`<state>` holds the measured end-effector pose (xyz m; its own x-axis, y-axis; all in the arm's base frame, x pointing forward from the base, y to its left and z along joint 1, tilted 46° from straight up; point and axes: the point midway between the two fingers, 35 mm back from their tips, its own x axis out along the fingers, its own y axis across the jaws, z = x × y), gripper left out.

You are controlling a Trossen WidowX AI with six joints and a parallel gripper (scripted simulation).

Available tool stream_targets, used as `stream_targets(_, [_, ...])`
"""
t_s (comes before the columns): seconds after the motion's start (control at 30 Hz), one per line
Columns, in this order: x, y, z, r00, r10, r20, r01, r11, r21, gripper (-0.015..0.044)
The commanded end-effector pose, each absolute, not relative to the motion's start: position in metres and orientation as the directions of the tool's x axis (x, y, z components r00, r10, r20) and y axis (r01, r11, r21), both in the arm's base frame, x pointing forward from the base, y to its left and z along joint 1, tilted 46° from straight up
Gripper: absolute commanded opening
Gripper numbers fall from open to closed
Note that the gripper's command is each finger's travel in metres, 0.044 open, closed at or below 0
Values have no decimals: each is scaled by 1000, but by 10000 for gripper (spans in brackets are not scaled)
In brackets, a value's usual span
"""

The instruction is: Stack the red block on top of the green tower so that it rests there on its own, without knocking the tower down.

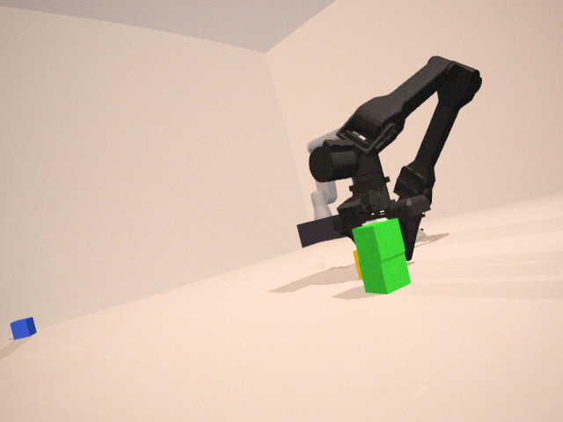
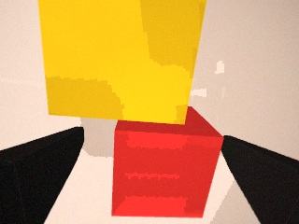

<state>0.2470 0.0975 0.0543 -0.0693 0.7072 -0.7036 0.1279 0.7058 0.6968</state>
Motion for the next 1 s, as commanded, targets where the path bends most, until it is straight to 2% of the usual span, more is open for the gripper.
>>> stream_targets(0.0, [246, 97, 54, -73, 709, -701, 136, 703, 698, 414])
stream_targets(0.27, [246, 97, 54, -73, 709, -701, 136, 703, 698, 204])
stream_targets(0.53, [246, 97, 54, -73, 709, -701, 136, 703, 698, 150])
stream_targets(0.73, [248, 85, 65, -73, 708, -702, 136, 705, 696, 0])
stream_targets(0.97, [251, 61, 89, -73, 707, -703, 136, 705, 696, 0])
